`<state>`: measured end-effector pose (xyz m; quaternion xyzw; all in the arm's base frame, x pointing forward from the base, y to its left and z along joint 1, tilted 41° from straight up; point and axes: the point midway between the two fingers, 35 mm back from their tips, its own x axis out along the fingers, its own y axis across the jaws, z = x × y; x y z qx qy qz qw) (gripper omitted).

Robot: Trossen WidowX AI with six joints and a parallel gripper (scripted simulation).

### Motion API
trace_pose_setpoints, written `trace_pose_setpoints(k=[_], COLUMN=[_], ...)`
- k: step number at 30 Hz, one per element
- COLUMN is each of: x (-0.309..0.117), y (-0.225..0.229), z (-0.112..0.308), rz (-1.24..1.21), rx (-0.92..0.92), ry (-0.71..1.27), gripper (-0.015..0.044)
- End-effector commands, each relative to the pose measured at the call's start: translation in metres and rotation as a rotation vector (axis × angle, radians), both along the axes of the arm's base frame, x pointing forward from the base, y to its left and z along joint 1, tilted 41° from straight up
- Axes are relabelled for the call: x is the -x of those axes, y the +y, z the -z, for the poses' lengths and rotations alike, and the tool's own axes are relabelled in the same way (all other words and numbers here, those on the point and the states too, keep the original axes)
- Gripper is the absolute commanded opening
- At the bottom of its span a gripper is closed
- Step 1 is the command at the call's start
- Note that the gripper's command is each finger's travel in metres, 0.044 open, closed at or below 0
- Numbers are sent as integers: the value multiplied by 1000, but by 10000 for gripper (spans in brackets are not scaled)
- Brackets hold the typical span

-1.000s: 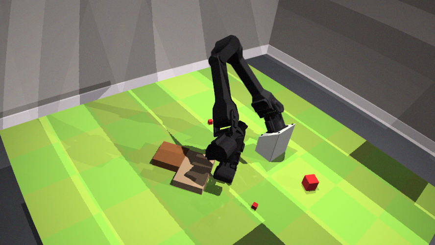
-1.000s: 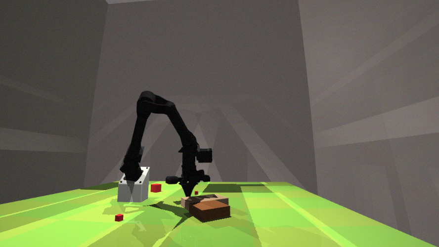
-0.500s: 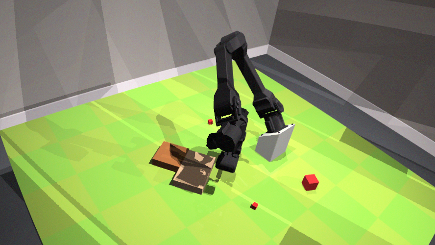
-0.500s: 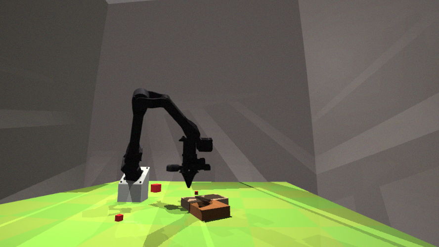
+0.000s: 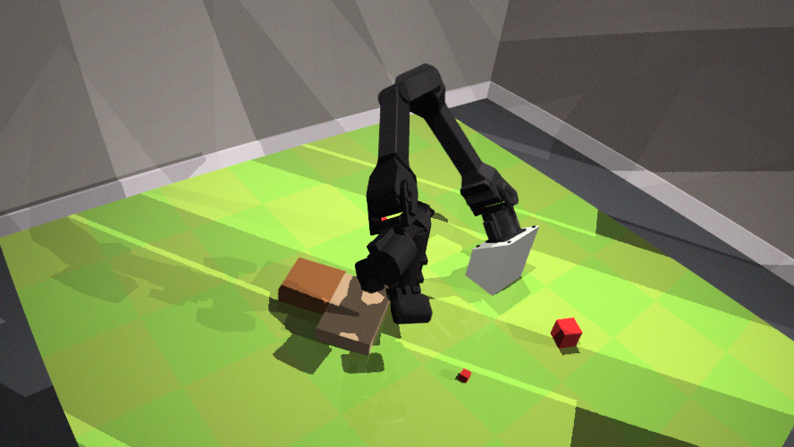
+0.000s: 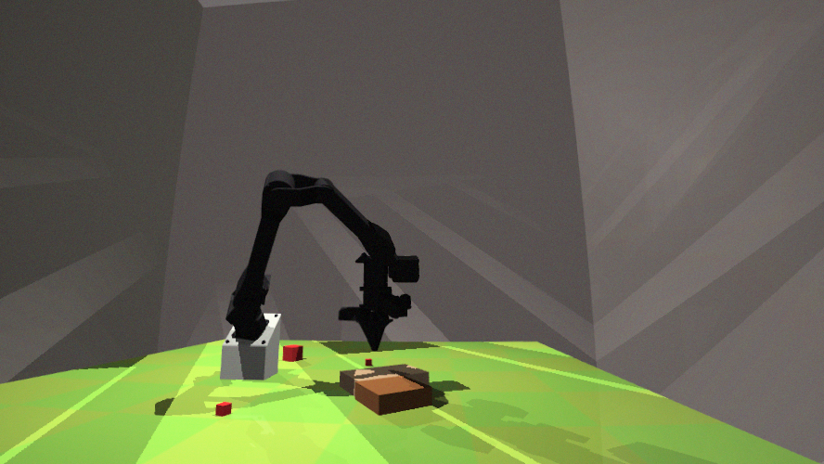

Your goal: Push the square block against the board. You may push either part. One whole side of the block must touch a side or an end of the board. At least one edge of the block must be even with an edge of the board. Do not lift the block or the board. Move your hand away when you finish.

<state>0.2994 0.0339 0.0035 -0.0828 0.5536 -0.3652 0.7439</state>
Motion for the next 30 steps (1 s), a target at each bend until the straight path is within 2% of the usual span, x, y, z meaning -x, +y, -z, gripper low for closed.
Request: trace_pose_setpoints(k=[1, 30], x=[-16, -108], y=[2, 2], z=[-3, -19], rz=[-112, -868], rx=[19, 146], ry=[89, 719], gripper=[0, 0])
